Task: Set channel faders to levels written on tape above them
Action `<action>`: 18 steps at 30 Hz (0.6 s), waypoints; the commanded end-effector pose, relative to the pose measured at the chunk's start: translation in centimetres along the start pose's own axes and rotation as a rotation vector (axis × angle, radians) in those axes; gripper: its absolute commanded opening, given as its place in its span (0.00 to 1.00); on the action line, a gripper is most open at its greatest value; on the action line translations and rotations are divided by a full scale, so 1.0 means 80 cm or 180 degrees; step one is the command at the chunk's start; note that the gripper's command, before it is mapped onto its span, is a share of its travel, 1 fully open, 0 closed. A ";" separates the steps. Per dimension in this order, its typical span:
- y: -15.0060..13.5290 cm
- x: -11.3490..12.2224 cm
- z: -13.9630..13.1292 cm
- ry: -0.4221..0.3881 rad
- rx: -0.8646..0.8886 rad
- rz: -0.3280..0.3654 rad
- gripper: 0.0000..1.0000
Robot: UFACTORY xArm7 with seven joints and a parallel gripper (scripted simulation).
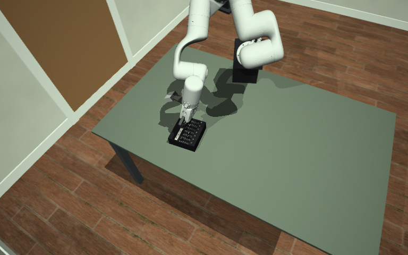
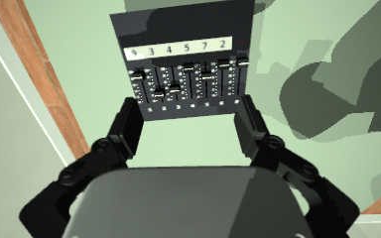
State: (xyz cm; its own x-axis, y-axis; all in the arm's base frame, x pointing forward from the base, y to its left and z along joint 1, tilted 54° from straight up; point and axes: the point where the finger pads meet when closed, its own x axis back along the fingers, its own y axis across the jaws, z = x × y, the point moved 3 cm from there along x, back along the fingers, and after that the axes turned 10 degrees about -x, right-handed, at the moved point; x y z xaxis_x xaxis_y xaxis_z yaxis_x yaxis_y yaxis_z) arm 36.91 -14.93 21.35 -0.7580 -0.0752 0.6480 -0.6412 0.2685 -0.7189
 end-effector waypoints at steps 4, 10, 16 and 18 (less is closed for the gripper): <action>-0.004 0.049 0.031 -0.0757 -0.0172 -0.0110 1.00; -0.004 0.049 0.031 -0.0759 -0.0173 -0.0109 1.00; -0.004 0.049 0.031 -0.0759 -0.0173 -0.0109 1.00; -0.004 0.049 0.029 -0.0717 -0.0164 -0.0111 1.00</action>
State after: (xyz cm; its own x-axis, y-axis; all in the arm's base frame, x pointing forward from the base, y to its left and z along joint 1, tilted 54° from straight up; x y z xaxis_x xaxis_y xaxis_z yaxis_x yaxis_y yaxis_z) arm 33.88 -17.55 23.39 -0.7454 -0.3102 0.5900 -0.6661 0.3112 -0.6779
